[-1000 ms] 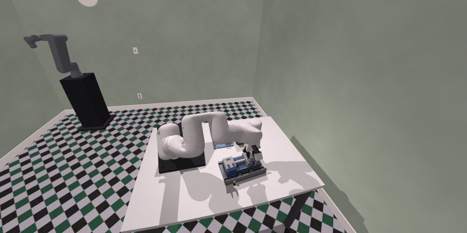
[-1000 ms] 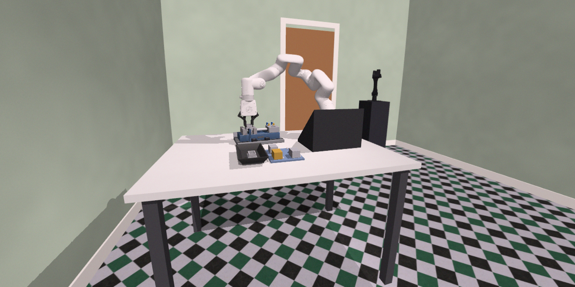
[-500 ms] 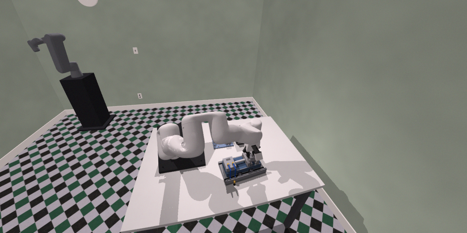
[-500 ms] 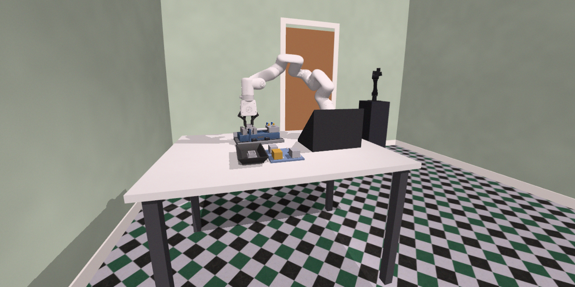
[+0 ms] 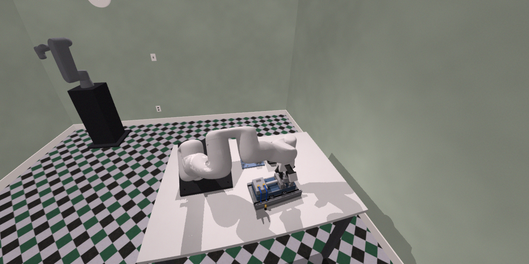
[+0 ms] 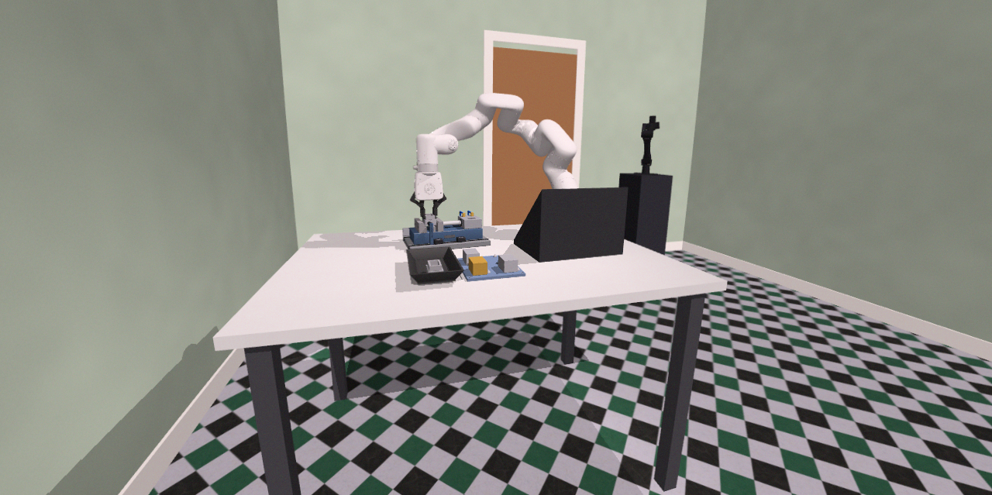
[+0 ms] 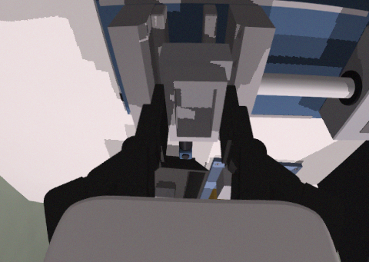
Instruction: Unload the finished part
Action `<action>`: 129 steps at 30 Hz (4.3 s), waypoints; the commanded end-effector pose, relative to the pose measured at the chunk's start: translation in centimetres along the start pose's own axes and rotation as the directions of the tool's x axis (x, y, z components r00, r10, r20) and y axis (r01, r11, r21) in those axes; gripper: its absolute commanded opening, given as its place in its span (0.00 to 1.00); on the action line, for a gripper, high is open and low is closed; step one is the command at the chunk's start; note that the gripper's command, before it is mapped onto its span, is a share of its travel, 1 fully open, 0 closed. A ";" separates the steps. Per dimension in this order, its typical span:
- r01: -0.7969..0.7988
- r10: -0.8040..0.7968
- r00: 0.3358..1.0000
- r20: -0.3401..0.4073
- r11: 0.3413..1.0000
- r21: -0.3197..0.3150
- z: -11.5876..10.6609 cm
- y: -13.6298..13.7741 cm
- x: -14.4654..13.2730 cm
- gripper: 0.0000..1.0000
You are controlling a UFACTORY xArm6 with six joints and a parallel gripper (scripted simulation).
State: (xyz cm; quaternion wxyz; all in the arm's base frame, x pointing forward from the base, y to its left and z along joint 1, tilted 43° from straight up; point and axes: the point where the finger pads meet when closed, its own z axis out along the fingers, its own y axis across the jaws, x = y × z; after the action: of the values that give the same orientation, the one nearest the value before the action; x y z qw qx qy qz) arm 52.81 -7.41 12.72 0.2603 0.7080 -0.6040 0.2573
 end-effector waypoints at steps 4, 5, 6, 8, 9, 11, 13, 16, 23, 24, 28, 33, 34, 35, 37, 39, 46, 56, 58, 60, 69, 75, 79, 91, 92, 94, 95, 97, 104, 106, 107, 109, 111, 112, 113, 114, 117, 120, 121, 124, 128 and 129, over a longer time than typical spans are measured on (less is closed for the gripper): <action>-0.001 0.001 1.000 0.000 1.000 0.004 -0.2 -0.1 0.0 0.00; -0.001 0.001 1.000 0.000 1.000 0.004 -0.2 -0.1 0.0 0.00; -0.001 0.001 1.000 0.000 1.000 0.004 -0.2 -0.1 0.0 0.00; -0.001 0.001 1.000 0.000 1.000 0.004 -0.2 -0.1 0.0 0.00; -0.001 0.001 1.000 0.000 1.000 0.004 -0.2 -0.1 0.0 0.00; -0.001 0.001 1.000 0.000 1.000 0.004 -0.3 -0.1 0.0 0.00; -0.001 0.001 1.000 0.000 1.000 0.004 -0.4 -0.1 0.0 0.00; -0.001 0.001 1.000 0.000 1.000 0.004 -0.7 -0.1 0.0 0.00; -0.001 0.001 1.000 0.000 1.000 0.004 -1.5 -0.1 0.0 0.00; -0.001 0.001 1.000 0.000 1.000 0.004 -1.7 -0.1 0.0 0.00; -0.001 0.001 1.000 0.000 1.000 0.004 -2.4 -0.1 0.0 0.00; -0.001 0.001 1.000 0.000 1.000 0.004 -3.3 -0.1 0.0 0.00; -0.001 0.001 1.000 0.000 1.000 0.004 -3.5 -0.1 0.0 0.00; -0.001 0.001 1.000 0.000 1.000 0.004 -3.7 -0.1 0.0 0.00; -0.001 0.001 1.000 0.000 1.000 0.004 -4.0 -0.1 0.0 0.00; -0.001 0.001 1.000 0.000 1.000 0.004 -4.0 -0.1 0.0 0.00; -0.001 0.001 1.000 0.000 1.000 0.004 -4.6 -0.1 0.0 0.00; -0.001 0.001 1.000 0.000 1.000 0.004 -4.8 -0.1 0.0 0.00; -0.002 0.002 1.000 0.000 1.000 0.004 -4.8 -0.2 -0.2 0.00; -0.005 0.005 1.000 0.002 1.000 0.004 -4.8 -0.6 -0.9 0.00; -0.043 0.043 0.999 0.009 0.999 0.005 -5.2 -3.8 -10.0 0.00; -0.064 0.064 0.998 0.009 0.998 0.004 -5.2 -4.8 -15.7 0.00; -0.079 0.079 0.997 0.007 0.997 0.004 -5.1 -5.1 -19.6 0.00; -0.102 0.102 0.995 0.001 0.995 0.004 -4.7 -5.0 -25.8 0.00; -0.102 0.102 0.995 0.001 0.995 0.004 -4.7 -5.0 -25.8 0.00; -0.102 0.102 0.995 0.001 0.995 0.004 -4.7 -5.0 -25.8 0.00; -0.102 0.102 0.995 0.001 0.995 0.004 -4.7 -5.0 -25.8 0.00; -0.102 0.102 0.995 0.001 0.995 0.004 -4.7 -5.0 -25.8 0.00; -0.102 0.102 0.995 0.001 0.995 0.004 -4.7 -5.0 -25.8 0.00; -0.102 0.102 0.995 0.001 0.995 0.004 -4.7 -5.0 -25.8 0.00; -0.102 0.102 0.995 0.001 0.995 0.004 -4.7 -5.0 -25.8 0.00; -0.102 0.102 0.995 0.001 0.995 0.004 -4.7 -5.0 -25.8 0.00; -0.102 0.102 0.995 0.001 0.995 0.004 -4.7 -5.0 -25.8 0.00; -0.102 0.102 0.995 0.001 0.995 0.004 -4.6 -5.0 -25.8 0.00; -0.102 0.102 0.995 0.001 0.995 0.004 -4.6 -5.0 -25.8 0.00; -0.102 0.102 0.995 0.001 0.995 0.004 -4.6 -5.0 -25.8 0.00; -0.102 0.102 0.995 0.001 0.995 0.004 -4.4 -5.0 -25.8 0.00; -0.102 0.102 0.995 0.000 0.995 0.004 -4.2 -5.0 -25.8 0.00; -0.102 0.102 0.995 0.000 0.995 0.004 -4.1 -5.0 -25.8 0.00; -0.102 0.102 0.995 0.000 0.995 0.004 -4.0 -5.0 -25.8 0.00; -0.102 0.102 0.995 0.000 0.995 0.004 -3.6 -5.0 -25.8 0.00; -0.102 0.102 0.995 0.000 0.995 0.004 -3.5 -5.0 -25.8 0.00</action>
State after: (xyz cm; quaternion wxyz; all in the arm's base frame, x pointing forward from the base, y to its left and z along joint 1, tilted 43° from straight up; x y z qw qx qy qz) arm 53.90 14.27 -2.44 0.2472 0.6763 -0.6389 0.2707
